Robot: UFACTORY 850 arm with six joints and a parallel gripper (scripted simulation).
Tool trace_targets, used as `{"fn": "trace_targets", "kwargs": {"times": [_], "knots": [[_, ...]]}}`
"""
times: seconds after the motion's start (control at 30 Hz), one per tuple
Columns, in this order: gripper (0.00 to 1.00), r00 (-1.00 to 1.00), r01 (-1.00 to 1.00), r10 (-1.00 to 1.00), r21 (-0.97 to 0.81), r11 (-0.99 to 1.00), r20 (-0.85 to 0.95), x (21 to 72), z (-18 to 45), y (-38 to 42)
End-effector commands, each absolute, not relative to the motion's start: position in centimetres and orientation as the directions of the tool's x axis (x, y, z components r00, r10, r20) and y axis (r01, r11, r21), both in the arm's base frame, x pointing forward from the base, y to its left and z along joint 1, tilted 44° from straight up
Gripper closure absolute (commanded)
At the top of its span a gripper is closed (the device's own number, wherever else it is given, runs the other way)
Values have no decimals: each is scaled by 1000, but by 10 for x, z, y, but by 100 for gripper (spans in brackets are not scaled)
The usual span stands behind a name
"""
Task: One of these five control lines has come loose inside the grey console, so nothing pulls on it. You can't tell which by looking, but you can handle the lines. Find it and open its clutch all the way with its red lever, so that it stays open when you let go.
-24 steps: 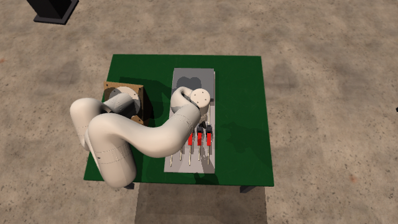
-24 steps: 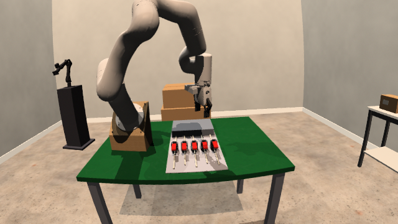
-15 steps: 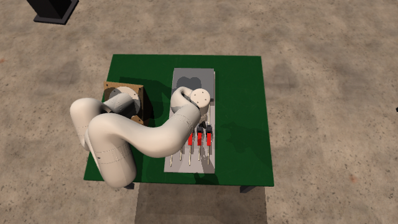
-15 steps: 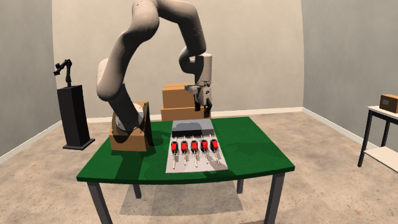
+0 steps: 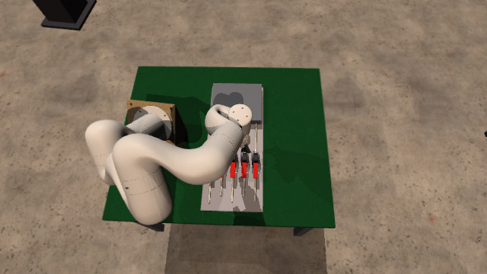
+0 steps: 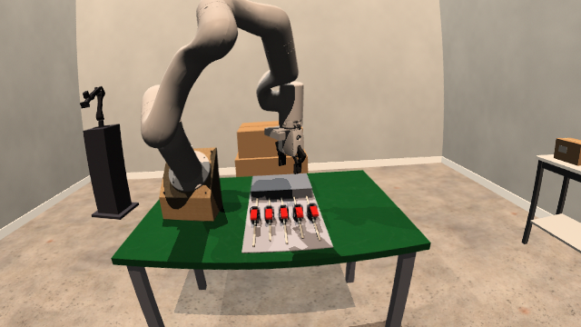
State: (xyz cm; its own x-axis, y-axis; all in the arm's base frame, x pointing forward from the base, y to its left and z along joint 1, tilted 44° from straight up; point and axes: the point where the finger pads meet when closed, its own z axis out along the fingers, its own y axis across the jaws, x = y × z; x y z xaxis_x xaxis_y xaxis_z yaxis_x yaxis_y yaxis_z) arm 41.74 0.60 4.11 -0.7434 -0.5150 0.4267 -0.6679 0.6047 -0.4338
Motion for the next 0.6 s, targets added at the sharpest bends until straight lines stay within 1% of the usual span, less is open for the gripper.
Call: {"fn": "trace_targets", "kwargs": {"times": [0.0, 0.07, 0.1, 0.17, 0.2, 0.23, 0.3, 0.33, 0.37, 0.4, 0.43, 0.47, 0.57], "knots": [[0, -535, -845, -638, -339, 414, 553, 368, -5, 4], [0, -479, -878, -659, -312, 364, 579, 364, -9, 4], [0, -398, -918, -684, -263, 299, 612, 340, -26, 1], [0, -334, -943, -699, -229, 242, 633, 337, -28, 1], [0, -257, -966, -711, -179, 185, 654, 313, -43, -3], [0, -208, -978, -717, -152, 143, 665, 310, -45, -4], [0, -208, -978, -717, -152, 143, 665, 310, -45, -4], [0, -60, -998, -723, -59, 26, 688, 287, -58, -9], [0, -56, -998, -723, -57, 23, 689, 287, -58, -9], [0, 23, -999, -719, -4, -35, 694, 269, -66, -13], [0, 43, -999, -718, 8, -52, 695, 269, -66, -13], [0, 105, -994, -711, 50, -98, 695, 257, -71, -16], [0, 137, -990, -707, 72, -121, 694, 251, -73, -18]]}}
